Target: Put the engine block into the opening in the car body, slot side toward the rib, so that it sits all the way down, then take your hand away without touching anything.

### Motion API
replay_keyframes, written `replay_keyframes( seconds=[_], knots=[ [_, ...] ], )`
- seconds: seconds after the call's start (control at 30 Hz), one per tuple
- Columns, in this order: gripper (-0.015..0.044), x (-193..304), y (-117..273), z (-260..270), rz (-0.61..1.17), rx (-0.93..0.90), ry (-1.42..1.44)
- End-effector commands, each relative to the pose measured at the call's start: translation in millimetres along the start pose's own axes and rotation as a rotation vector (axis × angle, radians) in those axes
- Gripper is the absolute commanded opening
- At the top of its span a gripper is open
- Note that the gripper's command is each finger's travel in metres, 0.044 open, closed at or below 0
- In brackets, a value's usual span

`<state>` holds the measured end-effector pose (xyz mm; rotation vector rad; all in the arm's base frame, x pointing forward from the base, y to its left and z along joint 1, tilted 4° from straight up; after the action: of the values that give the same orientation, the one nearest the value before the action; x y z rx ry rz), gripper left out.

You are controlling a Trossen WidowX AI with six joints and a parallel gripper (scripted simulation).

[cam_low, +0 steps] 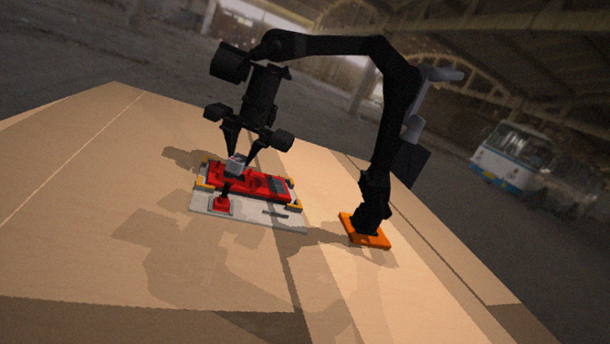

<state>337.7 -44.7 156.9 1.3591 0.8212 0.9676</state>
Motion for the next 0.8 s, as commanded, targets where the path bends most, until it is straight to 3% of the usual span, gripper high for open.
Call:
replay_keyframes(
  seconds=[0.0, 0.77],
  knots=[
    [0.0, -4.3, -2.5, 1.9, 0.004, 0.002, -0.138],
    [0.0, -32.7, -12.8, 11.6, 0.002, 0.001, -0.936]
  ],
)
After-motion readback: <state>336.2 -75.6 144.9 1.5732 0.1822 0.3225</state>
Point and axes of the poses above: the point midway between the two fingers, 35 mm back from their tips, its own y axis back along the fingers, its own z axis across the jaws, x = y × z, the point moved 3 cm from there along y, back along the fingers, and after that the axes turned 2 degrees about -y, right-handed, at the moved point
